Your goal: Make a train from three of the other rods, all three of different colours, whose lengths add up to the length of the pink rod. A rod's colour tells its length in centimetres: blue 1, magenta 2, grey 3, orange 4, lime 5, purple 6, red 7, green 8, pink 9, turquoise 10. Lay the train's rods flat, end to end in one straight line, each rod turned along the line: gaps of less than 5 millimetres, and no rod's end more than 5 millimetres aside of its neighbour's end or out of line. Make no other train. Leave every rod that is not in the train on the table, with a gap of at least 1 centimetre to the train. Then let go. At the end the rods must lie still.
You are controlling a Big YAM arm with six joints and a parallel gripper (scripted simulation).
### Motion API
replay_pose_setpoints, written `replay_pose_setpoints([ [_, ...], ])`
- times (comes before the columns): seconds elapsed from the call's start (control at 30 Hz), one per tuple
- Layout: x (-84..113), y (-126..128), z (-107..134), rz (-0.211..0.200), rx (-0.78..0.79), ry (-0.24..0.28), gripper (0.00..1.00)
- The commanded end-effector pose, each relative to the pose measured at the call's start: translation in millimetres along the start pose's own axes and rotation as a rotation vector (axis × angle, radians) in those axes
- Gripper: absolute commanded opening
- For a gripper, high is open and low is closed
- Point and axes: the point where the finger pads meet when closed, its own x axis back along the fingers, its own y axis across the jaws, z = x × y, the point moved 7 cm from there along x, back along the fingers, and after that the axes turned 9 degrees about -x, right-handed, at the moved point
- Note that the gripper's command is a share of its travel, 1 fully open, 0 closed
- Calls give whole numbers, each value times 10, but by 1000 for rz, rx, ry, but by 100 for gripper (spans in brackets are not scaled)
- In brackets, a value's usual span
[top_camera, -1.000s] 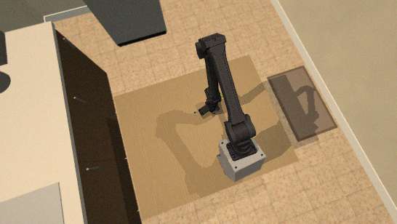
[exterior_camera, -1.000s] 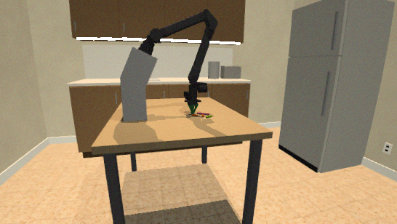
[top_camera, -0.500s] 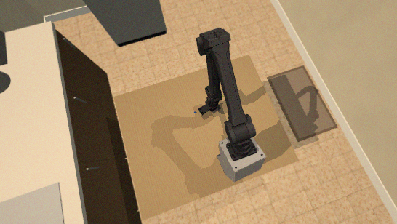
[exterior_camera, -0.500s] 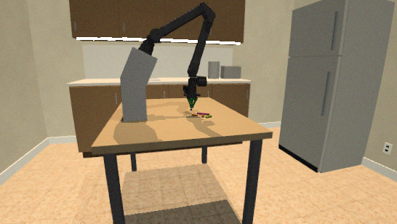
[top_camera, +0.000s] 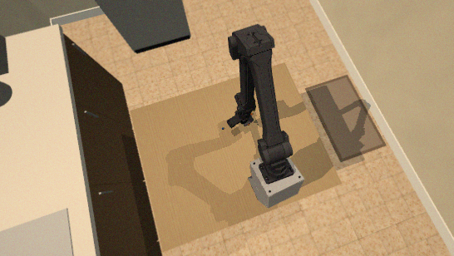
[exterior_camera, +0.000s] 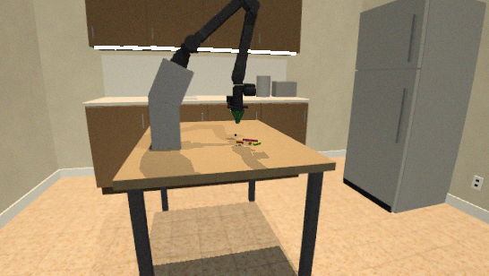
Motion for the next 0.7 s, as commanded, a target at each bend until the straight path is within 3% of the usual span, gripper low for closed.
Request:
replay_pose_setpoints([
  [0.0,3,35,46,-15,-2,-1,4],
  [0.2,26,-26,-6,-2,9,-3,4],
  [0.27,50,-184,-226,14,37,-3,4],
  [0.33,57,-339,-623,15,108,-5,4],
  [0.37,57,-339,-623,15,108,-5,4],
  [0.4,70,-400,-822,17,141,-6,4],
  [0.43,70,-400,-822,17,141,-6,4],
  [0.5,92,-455,-1040,20,176,-7,4],
  [0.67,-13,-260,-927,-33,161,7,4],
])
